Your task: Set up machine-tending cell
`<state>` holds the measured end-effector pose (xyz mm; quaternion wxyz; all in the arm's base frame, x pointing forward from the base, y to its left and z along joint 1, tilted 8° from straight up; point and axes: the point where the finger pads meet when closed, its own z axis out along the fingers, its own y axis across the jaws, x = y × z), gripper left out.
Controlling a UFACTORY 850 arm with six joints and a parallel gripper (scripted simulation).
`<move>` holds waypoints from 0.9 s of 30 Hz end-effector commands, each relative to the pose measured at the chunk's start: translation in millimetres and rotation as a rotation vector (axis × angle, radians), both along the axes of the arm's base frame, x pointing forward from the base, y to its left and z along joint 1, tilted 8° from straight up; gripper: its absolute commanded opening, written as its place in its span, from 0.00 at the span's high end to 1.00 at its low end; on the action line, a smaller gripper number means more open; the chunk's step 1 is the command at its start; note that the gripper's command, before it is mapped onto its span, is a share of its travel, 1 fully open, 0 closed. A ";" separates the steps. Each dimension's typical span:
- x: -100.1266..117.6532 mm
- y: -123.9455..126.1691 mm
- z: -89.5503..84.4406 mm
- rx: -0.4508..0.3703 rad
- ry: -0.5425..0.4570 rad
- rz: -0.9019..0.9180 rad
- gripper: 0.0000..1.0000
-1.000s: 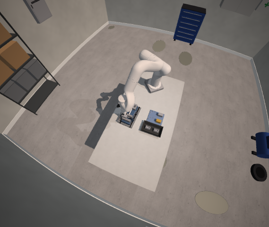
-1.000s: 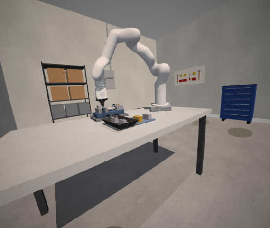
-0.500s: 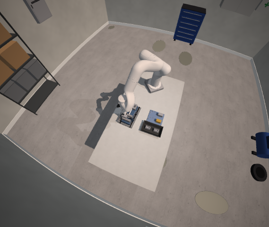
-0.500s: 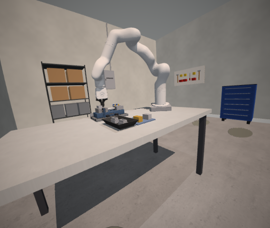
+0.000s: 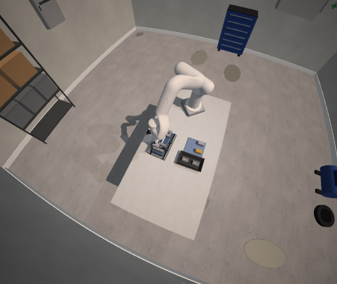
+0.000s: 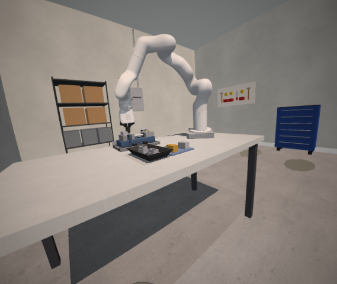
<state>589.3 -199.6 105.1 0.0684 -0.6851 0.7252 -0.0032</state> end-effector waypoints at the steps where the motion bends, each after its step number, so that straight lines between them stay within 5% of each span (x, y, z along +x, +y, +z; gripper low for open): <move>1: -2.7 -0.3 0.3 0.001 0.002 0.000 1.00; 27: -11.7 -0.1 2.6 0.001 0.002 0.000 1.00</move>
